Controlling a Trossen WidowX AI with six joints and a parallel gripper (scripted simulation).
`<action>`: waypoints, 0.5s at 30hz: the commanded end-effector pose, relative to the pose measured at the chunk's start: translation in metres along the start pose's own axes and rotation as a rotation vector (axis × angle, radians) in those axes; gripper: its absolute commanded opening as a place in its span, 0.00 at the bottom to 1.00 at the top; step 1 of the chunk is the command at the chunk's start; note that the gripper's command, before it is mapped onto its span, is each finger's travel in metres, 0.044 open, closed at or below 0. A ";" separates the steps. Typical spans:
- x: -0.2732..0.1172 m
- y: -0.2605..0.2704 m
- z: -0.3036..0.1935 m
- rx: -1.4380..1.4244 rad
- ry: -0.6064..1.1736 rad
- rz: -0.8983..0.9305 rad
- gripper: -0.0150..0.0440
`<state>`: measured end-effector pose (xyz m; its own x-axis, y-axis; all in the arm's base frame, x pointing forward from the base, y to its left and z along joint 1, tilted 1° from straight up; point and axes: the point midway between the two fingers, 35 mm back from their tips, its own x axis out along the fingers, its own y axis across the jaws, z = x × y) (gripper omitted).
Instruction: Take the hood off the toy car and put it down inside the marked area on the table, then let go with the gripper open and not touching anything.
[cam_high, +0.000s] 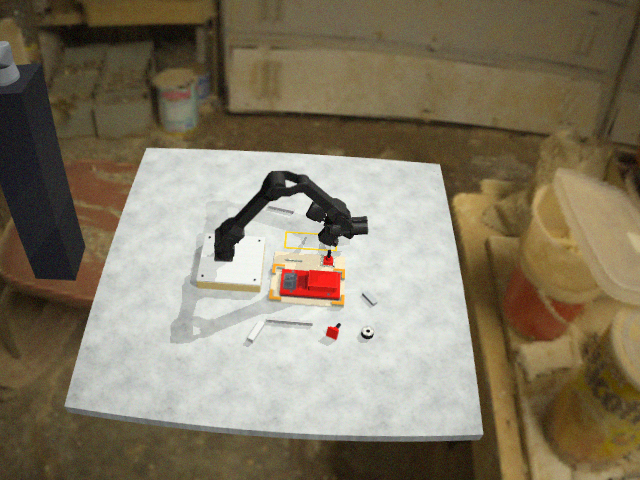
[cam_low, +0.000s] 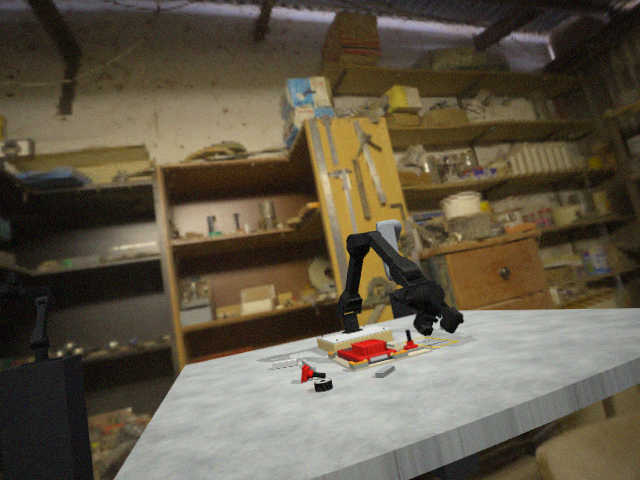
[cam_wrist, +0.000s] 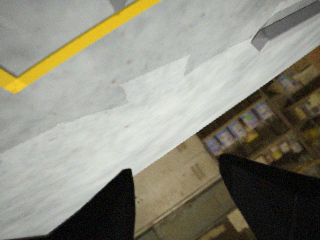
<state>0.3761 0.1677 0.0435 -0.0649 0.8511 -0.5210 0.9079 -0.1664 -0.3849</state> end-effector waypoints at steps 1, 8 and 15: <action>-0.001 0.000 0.000 -0.009 -0.003 0.003 0.67; -0.037 0.013 0.015 -0.346 -0.149 0.108 0.98; -0.082 0.022 0.033 -0.702 -0.357 0.152 1.00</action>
<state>0.3874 0.0974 0.0506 0.0422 0.6724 -0.7390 0.9883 0.0806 0.1298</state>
